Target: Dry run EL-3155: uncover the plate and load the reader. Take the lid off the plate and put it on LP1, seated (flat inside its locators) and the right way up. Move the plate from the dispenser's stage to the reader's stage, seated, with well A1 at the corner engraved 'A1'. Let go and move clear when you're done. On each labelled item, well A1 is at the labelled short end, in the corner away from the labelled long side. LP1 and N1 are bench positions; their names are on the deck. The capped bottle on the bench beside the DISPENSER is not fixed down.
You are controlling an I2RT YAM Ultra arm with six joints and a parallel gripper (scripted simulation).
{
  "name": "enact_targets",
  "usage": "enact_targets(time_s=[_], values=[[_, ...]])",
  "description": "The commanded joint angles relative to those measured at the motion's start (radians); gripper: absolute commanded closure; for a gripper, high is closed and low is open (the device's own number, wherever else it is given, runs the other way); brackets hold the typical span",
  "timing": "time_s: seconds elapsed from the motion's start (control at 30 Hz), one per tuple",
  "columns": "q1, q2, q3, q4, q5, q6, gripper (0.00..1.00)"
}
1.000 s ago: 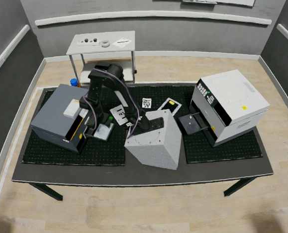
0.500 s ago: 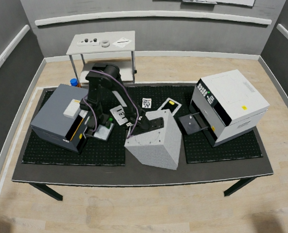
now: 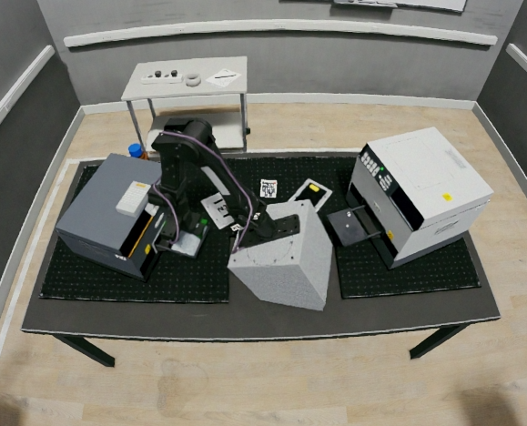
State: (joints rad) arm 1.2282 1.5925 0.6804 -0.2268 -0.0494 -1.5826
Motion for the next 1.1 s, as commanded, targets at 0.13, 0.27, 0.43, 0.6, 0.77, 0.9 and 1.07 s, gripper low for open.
enact_targets(time_s=[0.13, 0.27, 0.43, 0.6, 0.77, 0.9, 1.07], values=[[0.012, 0.05, -0.011, 0.058, 0.002, 0.011, 0.0], [0.002, 0.044, 0.0, 0.056, 0.001, 0.005, 0.0], [0.002, 0.044, 0.0, 0.057, 0.001, 0.005, 0.0], [0.012, 0.066, -0.011, 0.074, 0.002, 0.012, 0.0], [0.013, 0.077, -0.011, 0.085, 0.002, 0.012, 0.0], [0.013, 0.082, -0.01, 0.084, 0.002, 0.011, 0.0], [0.008, 0.093, -0.008, 0.1, 0.002, 0.013, 0.0]])
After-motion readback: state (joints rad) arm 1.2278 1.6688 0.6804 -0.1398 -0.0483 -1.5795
